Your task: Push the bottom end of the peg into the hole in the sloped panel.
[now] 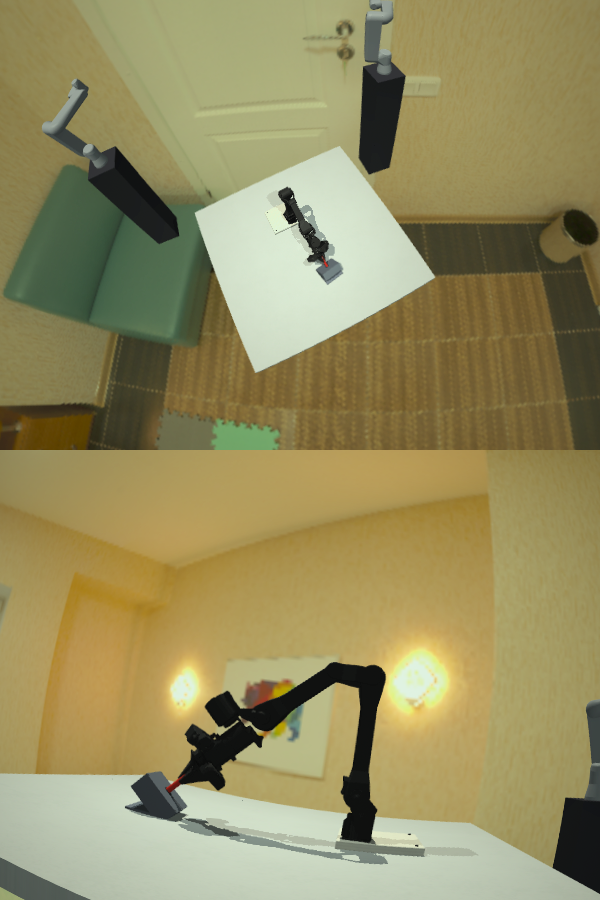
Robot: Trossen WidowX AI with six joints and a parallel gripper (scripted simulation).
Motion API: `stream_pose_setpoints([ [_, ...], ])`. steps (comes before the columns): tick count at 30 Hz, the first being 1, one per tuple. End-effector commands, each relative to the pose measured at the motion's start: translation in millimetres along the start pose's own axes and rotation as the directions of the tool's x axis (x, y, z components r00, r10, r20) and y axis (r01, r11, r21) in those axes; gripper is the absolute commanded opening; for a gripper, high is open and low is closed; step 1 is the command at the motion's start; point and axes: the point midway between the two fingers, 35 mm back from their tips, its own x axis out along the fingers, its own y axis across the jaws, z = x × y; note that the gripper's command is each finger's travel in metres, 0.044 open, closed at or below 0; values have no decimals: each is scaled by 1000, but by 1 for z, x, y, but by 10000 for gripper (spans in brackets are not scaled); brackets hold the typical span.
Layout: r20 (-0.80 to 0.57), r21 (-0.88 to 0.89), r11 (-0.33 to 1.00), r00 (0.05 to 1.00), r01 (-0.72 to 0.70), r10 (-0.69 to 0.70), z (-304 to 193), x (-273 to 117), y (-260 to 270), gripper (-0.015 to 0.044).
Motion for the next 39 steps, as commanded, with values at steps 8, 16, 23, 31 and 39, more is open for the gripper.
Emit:
stream_pose_setpoints([
  [8,-2,1,1000,1000,-1,1,1,6,0,0],
  [16,-2,1,1000,1000,0,0,1,9,-1,0],
  [23,-2,1,1000,1000,0,0,1,12,-1,0],
  [31,-2,1,1000,1000,0,0,1,16,-1,0],
  [39,-2,1,1000,1000,0,0,1,20,-1,0],
])
